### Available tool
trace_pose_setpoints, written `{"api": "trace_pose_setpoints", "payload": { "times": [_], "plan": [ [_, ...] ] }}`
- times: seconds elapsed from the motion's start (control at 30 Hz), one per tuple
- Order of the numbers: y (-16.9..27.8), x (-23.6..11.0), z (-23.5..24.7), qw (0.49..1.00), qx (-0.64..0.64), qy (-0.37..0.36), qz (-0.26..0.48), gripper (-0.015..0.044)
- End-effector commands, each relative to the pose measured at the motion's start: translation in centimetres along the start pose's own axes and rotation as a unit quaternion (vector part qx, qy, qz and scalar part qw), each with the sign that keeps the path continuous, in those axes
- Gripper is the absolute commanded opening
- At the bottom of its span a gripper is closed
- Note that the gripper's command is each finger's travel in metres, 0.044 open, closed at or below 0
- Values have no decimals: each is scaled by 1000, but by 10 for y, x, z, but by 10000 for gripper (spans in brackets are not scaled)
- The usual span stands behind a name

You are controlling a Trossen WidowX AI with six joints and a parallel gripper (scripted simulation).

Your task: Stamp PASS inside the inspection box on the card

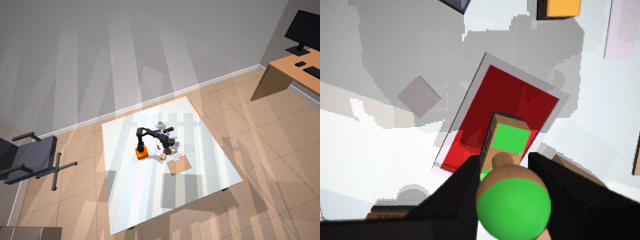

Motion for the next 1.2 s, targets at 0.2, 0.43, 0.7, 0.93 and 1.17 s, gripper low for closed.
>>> {"api": "trace_pose_setpoints", "payload": {
  "times": [0.2, 0.43, 0.7, 0.93, 1.17],
  "plan": [
    [0, -16, -1, 1000, 0, 1, 0, 0],
    [0, -27, -1, 1000, 0, 1, 0, 0],
    [0, -40, -1, 1000, 0, 1, 0, 0],
    [-1, -41, 27, 999, -41, 0, 0, 0],
    [0, -42, 62, 996, -92, -1, -1, 0]
  ]
}}
Point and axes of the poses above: the point midway between the two fingers, 35 mm back from their tips, its own x axis out along the fingers, its own z axis across the jaws, y = z × x, the point moved 5 cm from there along -x, back along the fingers, and after that the axes turned 3 degrees about x, right-handed, at the moved point
